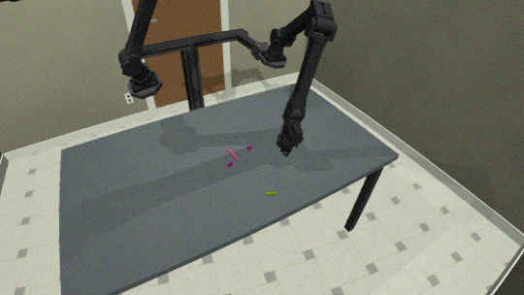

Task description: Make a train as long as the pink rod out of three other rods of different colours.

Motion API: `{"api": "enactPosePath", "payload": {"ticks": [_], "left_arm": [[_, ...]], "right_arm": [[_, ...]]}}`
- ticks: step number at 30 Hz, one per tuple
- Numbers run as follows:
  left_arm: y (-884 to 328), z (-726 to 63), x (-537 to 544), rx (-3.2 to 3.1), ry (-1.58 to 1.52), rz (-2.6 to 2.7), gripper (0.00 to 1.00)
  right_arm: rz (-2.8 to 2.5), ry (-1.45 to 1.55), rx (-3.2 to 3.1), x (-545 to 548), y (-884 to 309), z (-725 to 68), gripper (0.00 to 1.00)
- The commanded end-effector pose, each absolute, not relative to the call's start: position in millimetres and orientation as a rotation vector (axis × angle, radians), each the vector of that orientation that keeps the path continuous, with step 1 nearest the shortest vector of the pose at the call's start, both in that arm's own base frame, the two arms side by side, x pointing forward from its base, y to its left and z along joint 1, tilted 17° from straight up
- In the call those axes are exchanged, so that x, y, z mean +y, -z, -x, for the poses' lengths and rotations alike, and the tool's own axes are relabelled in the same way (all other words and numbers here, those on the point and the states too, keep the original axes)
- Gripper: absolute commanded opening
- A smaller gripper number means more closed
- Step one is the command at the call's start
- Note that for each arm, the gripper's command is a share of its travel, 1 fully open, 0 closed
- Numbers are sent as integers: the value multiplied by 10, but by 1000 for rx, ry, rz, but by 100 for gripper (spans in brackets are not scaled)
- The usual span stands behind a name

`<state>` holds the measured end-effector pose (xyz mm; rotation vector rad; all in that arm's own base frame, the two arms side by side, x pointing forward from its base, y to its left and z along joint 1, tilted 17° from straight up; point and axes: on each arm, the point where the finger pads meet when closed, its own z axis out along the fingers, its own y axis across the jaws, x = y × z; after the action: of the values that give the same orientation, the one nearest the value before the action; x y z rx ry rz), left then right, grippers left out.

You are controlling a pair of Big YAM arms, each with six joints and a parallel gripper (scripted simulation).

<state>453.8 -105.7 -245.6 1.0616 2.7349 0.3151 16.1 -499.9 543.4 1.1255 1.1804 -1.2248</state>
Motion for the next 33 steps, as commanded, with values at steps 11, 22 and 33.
{"api": "enactPosePath", "payload": {"ticks": [11, 22, 33], "left_arm": [[1952, -4451, -1179, 2720, -313, -1059, 4], [1415, -4295, -1244, 2720, -313, -1059, 4], [1451, -4328, -1202, 2725, -314, -1053, 4]], "right_arm": [[-1103, 1260, 1115, -4911, -5667, -51, 100], [-1103, 1260, 1115, -4911, -5667, -51, 100], [-1103, 1260, 1115, -4911, -5667, -51, 100]]}}
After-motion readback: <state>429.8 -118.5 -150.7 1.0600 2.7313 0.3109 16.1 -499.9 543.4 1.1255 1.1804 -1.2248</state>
